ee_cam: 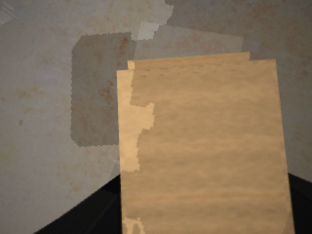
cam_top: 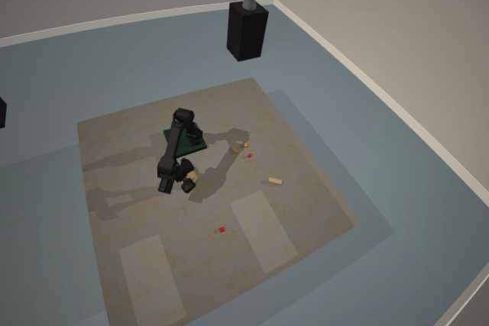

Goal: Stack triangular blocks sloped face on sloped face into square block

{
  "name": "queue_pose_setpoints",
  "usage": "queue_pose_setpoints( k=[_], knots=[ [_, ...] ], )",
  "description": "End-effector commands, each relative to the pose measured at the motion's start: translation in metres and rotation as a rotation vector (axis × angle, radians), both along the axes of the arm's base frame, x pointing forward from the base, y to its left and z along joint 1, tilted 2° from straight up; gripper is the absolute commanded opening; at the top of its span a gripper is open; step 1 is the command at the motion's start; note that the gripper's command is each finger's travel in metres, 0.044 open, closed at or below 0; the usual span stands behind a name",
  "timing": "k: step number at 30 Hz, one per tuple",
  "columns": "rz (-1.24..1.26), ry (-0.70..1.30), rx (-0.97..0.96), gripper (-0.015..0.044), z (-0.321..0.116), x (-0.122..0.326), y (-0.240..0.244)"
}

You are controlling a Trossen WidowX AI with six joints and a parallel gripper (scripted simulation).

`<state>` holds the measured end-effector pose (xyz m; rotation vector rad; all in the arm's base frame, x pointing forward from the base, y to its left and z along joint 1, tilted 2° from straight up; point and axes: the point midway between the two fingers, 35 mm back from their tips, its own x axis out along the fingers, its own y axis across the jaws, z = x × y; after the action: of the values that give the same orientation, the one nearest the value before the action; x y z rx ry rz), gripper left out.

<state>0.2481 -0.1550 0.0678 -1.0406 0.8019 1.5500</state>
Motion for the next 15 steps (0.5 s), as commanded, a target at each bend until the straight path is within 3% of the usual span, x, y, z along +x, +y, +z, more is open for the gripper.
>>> queue_pose_setpoints(
  k=[1,15],
  knots=[
    [-0.009,-0.005,-0.001,0.0000,0.0017,0.0005,0.0003],
    [-0.010,-0.006,0.000,0.0000,-0.0027,0.0003,0.0021]
  ],
)
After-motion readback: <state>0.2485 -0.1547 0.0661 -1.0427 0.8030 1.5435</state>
